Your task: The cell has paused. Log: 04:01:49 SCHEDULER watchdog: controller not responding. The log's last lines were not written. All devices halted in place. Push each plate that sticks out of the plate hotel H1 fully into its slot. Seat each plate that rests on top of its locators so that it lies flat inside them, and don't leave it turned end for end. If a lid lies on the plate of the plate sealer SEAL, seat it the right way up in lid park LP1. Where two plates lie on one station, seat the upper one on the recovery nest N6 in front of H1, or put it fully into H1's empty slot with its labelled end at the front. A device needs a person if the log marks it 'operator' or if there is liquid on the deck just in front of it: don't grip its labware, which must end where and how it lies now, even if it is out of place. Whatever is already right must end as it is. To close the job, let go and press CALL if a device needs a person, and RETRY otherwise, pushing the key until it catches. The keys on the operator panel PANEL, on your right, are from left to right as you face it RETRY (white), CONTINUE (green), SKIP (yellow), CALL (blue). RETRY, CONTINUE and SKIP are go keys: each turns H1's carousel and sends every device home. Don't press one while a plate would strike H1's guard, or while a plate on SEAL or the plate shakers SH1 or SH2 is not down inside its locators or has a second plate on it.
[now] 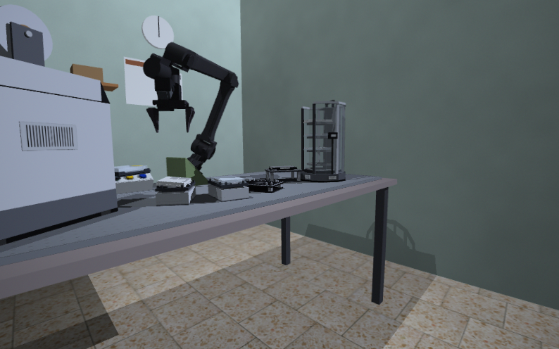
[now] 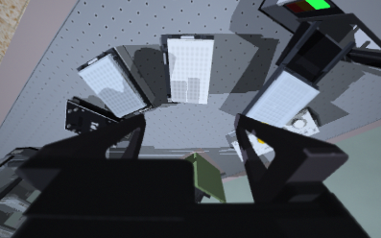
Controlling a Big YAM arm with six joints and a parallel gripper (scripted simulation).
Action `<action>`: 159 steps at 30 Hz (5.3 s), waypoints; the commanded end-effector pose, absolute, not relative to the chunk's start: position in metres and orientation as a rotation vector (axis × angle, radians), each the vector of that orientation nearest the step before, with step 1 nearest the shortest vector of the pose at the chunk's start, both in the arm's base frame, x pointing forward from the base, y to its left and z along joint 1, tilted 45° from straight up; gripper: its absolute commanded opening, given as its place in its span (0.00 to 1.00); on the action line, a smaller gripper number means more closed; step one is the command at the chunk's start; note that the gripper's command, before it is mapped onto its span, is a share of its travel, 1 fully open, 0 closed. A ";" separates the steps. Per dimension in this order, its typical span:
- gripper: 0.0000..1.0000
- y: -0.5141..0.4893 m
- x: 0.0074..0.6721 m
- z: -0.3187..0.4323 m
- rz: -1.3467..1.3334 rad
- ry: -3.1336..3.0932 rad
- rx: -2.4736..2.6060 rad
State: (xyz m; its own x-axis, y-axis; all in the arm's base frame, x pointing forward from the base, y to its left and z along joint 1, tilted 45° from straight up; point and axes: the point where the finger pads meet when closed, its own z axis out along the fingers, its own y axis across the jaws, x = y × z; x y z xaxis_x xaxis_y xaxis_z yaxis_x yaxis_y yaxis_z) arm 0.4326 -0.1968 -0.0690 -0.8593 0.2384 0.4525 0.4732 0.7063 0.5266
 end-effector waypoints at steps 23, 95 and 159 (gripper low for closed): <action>1.00 -0.115 0.410 -0.153 -0.924 -2.538 -0.550; 1.00 -0.090 0.401 -0.175 -0.924 -2.538 -0.550; 1.00 -0.078 0.403 -0.190 -0.922 -2.545 -0.548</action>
State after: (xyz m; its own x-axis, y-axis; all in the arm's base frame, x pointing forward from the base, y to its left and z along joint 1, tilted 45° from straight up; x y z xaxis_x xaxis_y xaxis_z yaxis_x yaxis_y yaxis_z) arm 0.3976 -0.0878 -0.1831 -0.8559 0.2418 0.4571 0.4791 0.7034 0.5250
